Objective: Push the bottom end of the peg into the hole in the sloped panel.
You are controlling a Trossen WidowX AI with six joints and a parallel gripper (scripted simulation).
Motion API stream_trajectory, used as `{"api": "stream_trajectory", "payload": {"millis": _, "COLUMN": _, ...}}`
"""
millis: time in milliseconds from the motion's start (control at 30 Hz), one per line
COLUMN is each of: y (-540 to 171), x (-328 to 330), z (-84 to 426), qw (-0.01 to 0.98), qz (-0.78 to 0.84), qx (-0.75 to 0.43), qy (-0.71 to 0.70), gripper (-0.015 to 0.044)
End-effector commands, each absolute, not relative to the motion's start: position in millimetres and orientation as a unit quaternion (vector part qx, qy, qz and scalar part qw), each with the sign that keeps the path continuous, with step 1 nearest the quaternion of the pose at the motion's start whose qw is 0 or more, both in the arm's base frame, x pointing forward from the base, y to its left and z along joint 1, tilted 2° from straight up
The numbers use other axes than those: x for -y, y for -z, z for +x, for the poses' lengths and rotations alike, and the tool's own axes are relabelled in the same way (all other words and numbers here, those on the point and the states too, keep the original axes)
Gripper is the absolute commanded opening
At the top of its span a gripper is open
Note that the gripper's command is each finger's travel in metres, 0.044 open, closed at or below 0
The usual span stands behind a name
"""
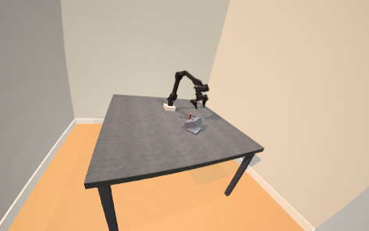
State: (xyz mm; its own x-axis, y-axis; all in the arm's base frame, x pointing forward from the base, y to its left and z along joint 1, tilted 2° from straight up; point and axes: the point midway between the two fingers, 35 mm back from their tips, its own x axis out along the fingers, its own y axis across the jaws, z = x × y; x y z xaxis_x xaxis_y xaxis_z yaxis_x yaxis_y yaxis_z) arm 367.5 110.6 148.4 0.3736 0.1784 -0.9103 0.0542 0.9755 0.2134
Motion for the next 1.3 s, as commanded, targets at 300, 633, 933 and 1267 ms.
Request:
{"api": "stream_trajectory", "payload": {"millis": 300, "y": -104, "x": -87, "z": 327, "qw": 0.72, "qz": 0.198, "qx": -0.653, "qy": 0.127, "gripper": 0.044}}
{"api": "stream_trajectory", "payload": {"millis": 633, "y": -90, "x": -75, "z": 307, "qw": 0.67, "qz": 0.229, "qx": -0.677, "qy": 0.203, "gripper": 0.044}}
{"api": "stream_trajectory", "payload": {"millis": 933, "y": -85, "x": -76, "z": 308, "qw": 0.67, "qz": 0.229, "qx": -0.677, "qy": 0.203, "gripper": 0.044}}
{"api": "stream_trajectory", "payload": {"millis": 1267, "y": -68, "x": -77, "z": 309, "qw": 0.67, "qz": 0.229, "qx": -0.677, "qy": 0.203, "gripper": 0.044}}
